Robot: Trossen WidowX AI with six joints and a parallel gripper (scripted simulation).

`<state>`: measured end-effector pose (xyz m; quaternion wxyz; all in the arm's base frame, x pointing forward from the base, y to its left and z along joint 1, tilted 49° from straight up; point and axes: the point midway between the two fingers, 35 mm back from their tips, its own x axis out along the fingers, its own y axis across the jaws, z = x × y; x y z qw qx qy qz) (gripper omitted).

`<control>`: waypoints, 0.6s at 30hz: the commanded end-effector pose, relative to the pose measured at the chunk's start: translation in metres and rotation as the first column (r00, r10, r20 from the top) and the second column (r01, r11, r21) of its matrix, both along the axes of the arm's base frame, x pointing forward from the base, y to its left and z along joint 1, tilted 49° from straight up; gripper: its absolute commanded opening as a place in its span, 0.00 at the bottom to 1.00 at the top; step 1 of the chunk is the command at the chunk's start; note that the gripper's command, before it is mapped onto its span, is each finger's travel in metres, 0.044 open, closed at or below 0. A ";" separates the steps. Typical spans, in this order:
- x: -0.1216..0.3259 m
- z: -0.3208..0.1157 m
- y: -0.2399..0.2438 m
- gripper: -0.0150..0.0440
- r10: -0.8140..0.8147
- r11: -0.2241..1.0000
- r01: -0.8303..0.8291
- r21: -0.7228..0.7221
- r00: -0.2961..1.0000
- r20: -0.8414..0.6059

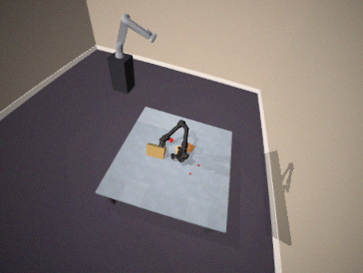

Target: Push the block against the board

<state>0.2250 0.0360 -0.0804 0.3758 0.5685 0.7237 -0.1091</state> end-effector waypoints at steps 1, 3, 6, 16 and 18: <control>-0.004 0.005 0.006 0.25 -0.002 1.000 0.002 0.009 1.000 -0.010; -0.005 0.007 0.008 0.25 -0.002 1.000 0.002 0.009 1.000 -0.010; -0.007 0.010 0.010 0.25 -0.002 1.000 0.002 0.009 1.000 -0.010; -0.012 0.021 0.019 0.25 -0.002 1.000 0.002 0.009 1.000 -0.011; -0.013 0.023 0.021 0.25 -0.002 1.000 0.002 0.009 1.000 -0.011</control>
